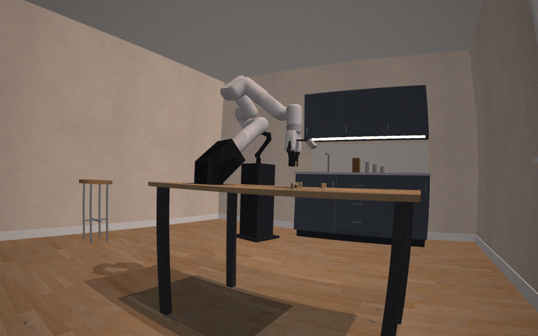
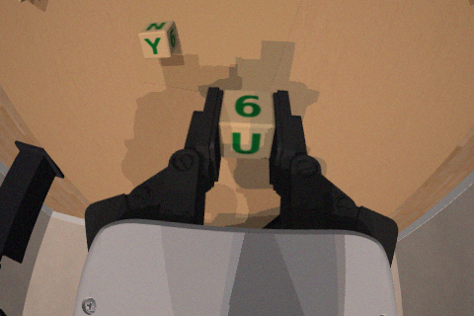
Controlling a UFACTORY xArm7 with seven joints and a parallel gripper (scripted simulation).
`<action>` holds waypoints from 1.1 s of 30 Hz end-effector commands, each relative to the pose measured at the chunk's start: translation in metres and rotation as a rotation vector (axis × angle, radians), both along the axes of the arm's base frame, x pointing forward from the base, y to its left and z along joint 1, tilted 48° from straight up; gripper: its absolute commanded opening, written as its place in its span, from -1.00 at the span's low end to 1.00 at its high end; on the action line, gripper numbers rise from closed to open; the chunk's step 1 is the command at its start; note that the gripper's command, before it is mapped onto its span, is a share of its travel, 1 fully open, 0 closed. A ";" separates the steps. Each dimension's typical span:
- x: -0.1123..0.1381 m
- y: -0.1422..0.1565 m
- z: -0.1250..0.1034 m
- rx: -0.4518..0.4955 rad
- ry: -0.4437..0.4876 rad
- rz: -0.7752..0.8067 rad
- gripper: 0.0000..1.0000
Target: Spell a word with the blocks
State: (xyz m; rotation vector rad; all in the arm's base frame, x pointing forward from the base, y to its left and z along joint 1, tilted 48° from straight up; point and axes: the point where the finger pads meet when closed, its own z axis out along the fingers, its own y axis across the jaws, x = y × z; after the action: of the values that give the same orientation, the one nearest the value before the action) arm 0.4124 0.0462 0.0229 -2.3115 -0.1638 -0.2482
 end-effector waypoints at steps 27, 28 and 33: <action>0.007 0.030 -0.029 -0.002 -0.010 0.006 -0.57; 0.007 0.034 -0.033 -0.002 -0.010 0.006 -0.57; 0.010 0.051 -0.048 -0.002 -0.010 0.006 -0.57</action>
State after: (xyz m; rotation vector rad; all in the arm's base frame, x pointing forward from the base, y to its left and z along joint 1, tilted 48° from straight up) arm 0.4177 0.0860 -0.0138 -2.3085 -0.1794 -0.2511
